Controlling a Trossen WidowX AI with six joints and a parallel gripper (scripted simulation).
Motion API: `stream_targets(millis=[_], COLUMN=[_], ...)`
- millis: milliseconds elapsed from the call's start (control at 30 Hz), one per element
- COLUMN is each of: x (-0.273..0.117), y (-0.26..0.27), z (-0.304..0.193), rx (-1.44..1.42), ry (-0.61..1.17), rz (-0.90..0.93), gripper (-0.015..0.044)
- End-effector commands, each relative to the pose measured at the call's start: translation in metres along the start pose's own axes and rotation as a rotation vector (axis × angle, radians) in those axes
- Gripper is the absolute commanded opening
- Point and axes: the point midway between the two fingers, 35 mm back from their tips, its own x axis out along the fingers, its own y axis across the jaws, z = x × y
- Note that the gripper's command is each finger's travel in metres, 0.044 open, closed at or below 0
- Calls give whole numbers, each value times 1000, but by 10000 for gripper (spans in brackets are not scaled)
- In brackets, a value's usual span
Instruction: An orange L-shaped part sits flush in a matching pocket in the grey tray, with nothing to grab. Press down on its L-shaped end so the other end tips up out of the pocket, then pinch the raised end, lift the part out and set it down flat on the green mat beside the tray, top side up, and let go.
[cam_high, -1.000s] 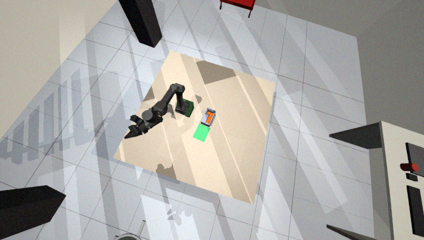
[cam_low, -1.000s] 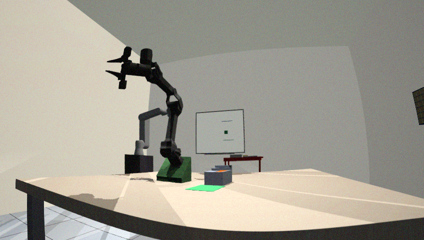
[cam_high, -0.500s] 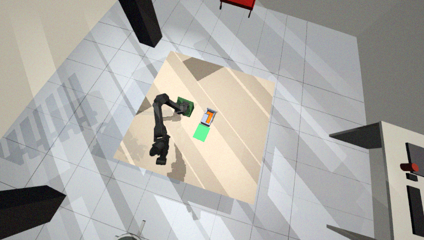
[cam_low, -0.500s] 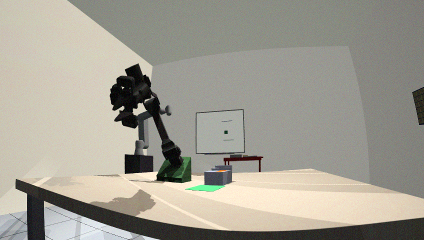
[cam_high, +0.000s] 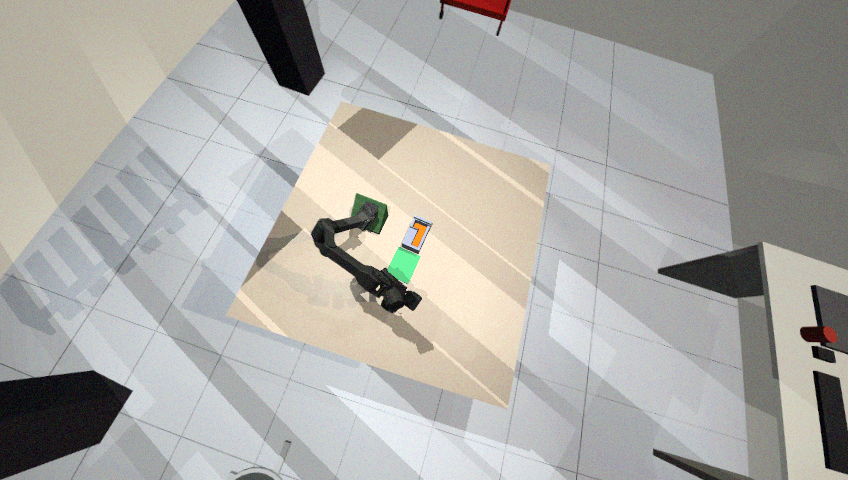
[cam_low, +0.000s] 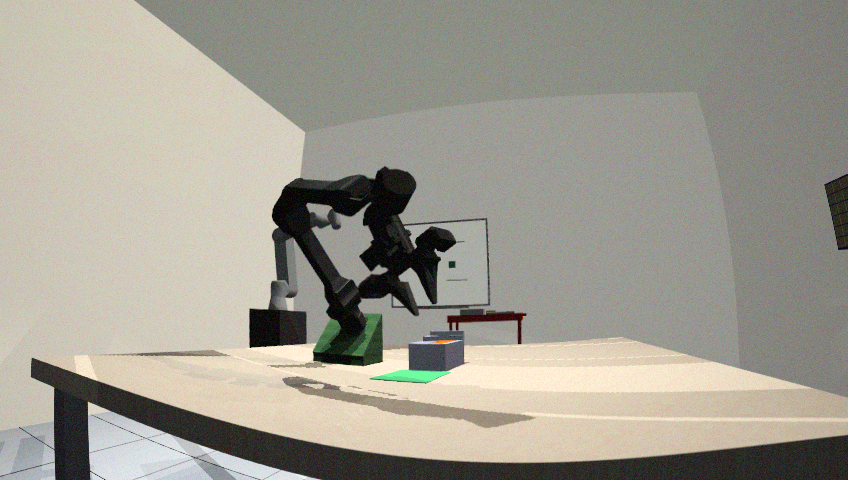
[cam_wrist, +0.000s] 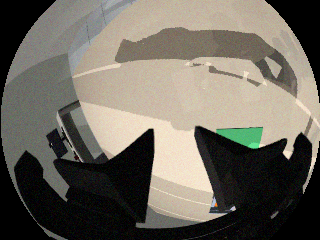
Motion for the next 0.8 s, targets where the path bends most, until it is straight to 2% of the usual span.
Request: stream_targets(millis=[0, 200, 433, 600, 767], x=[11, 5, -31, -60, -64], y=[3, -17, -77, -129, -136], z=[-74, -195, -305, -347, -351], rx=[-223, -651, -1256, -1694, -1753], ry=[150, 344, 455, 429, 419], rz=[-60, -155, -279, -372, -384], gripper=[180, 180, 180, 180, 180])
